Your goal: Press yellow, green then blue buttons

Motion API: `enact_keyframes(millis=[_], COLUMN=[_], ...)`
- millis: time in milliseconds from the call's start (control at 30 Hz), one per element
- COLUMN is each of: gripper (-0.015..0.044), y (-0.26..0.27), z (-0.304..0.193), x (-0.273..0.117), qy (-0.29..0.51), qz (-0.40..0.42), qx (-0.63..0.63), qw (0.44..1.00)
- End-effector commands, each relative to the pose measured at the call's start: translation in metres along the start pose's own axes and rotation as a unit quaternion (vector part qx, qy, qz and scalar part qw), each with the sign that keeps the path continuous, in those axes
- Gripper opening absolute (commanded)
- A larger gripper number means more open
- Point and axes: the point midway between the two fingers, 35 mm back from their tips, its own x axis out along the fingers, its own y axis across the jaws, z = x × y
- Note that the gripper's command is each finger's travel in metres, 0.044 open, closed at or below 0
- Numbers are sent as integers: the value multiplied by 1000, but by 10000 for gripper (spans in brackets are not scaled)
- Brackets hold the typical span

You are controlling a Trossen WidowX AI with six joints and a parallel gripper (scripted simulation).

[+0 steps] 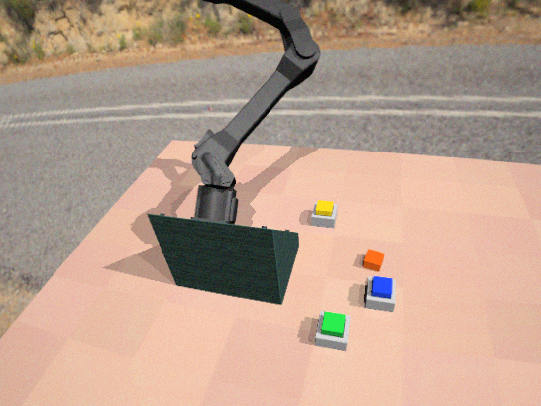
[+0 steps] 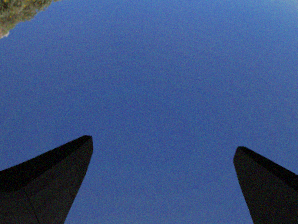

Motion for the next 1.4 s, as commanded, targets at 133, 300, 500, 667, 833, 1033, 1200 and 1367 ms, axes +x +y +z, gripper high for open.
enact_keyframes(millis=[133, 300, 500, 667, 833, 1033, 1200, 1367], gripper=[400, 400, 400, 400, 400, 400, 400, 400], y=[-67, -131, -189, -220, -237, -240, -228, -205], z=[-34, -78, -132, -171, -202, -224, -226, -212], x=[-9, -38, -95, -156, -227, -320, -399, -475], qy=[67, 164, 299, 417, 537, 676, 781, 871], qz=[-116, -222, -315, -362, -385, -378, -346, -291], qx=[-37, -79, -125, -158, -183, -203, -207, -198], qw=[990, 958, 892, 818, 728, 599, 476, 342])
